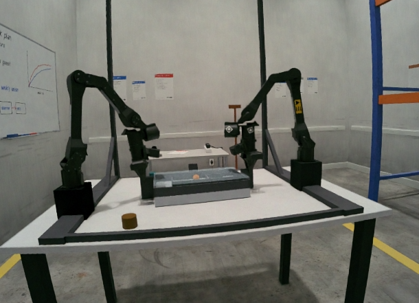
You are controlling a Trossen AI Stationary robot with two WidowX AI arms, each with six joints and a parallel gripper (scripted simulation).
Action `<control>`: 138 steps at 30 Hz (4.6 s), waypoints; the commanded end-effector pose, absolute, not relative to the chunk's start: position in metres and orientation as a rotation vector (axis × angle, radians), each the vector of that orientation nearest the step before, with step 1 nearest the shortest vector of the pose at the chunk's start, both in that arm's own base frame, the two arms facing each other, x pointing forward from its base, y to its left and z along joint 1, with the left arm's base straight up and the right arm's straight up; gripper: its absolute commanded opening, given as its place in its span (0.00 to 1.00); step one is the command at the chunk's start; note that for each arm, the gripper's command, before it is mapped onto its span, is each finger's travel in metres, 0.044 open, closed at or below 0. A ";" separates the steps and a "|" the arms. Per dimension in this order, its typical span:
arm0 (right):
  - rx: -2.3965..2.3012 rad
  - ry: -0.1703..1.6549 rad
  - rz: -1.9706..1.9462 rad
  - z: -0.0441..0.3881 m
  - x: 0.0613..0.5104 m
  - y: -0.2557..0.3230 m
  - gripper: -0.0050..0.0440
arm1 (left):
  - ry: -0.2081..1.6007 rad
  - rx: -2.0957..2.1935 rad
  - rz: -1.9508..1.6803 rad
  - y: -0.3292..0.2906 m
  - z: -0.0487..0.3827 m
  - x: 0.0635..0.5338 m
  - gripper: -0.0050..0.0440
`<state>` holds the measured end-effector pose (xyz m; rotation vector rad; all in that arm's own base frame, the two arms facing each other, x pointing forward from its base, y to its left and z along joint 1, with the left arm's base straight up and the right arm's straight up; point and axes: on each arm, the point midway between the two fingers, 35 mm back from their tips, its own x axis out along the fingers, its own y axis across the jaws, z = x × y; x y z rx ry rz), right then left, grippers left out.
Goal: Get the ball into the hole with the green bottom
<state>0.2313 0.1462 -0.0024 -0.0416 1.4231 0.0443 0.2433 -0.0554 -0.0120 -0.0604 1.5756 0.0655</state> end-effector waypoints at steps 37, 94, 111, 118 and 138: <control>-0.026 1.357 0.060 0.017 0.234 0.152 0.00 | 1.575 -0.064 0.052 -0.058 0.017 0.253 0.00; -0.032 1.360 0.054 0.015 0.232 0.151 0.00 | 1.572 -0.064 0.051 -0.059 0.018 0.254 0.00; -0.040 1.415 0.056 0.030 0.241 0.155 0.00 | 1.506 -0.053 0.065 -0.060 0.008 0.247 0.00; -0.028 1.411 0.061 0.034 0.241 0.154 0.00 | 1.487 -0.061 0.053 -0.061 0.009 0.252 0.00; -0.015 1.369 0.075 0.023 0.238 0.153 0.00 | 1.547 -0.068 0.041 -0.059 0.017 0.251 0.00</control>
